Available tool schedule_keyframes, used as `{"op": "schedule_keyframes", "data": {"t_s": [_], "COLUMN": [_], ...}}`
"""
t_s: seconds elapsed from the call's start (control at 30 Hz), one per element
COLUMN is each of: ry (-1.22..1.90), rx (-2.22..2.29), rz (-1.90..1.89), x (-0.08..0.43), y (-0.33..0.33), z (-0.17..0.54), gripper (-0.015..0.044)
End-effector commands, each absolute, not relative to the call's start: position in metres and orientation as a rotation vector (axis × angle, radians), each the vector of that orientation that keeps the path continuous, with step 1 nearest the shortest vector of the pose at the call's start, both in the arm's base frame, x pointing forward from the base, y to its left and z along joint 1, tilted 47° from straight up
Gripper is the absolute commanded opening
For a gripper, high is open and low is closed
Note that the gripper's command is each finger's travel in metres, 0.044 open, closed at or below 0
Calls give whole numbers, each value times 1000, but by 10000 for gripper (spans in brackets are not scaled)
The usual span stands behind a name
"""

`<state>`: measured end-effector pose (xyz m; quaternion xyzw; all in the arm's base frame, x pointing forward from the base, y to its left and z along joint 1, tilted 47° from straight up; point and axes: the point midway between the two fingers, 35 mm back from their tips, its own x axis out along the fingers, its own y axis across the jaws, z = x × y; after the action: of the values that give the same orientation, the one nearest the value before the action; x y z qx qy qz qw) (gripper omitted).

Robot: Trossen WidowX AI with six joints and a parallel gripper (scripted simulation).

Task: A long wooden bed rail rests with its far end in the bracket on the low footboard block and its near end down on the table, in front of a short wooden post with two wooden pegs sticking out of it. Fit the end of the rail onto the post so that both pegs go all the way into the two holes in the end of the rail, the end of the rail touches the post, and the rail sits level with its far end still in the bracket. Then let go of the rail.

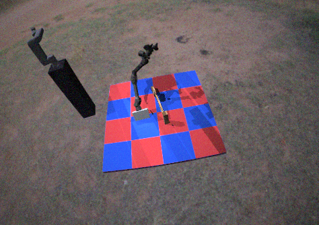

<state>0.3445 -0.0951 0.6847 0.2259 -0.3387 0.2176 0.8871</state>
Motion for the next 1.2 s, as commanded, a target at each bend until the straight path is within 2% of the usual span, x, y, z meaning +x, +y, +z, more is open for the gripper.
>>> {"op": "schedule_keyframes", "data": {"t_s": [0.0,0.03,0.33,0.63,0.9,1.17], "ry": [-700,-687,-443,-86,221,493], "rx": [466,454,251,-22,-247,-448], "rz": [446,425,172,48,90,263], "x": [346,352,432,487,500,483], "y": [-96,-100,-148,-188,-204,-202], "z": [683,678,582,446,325,207], "gripper": [426,440,440,440,440,440]}}
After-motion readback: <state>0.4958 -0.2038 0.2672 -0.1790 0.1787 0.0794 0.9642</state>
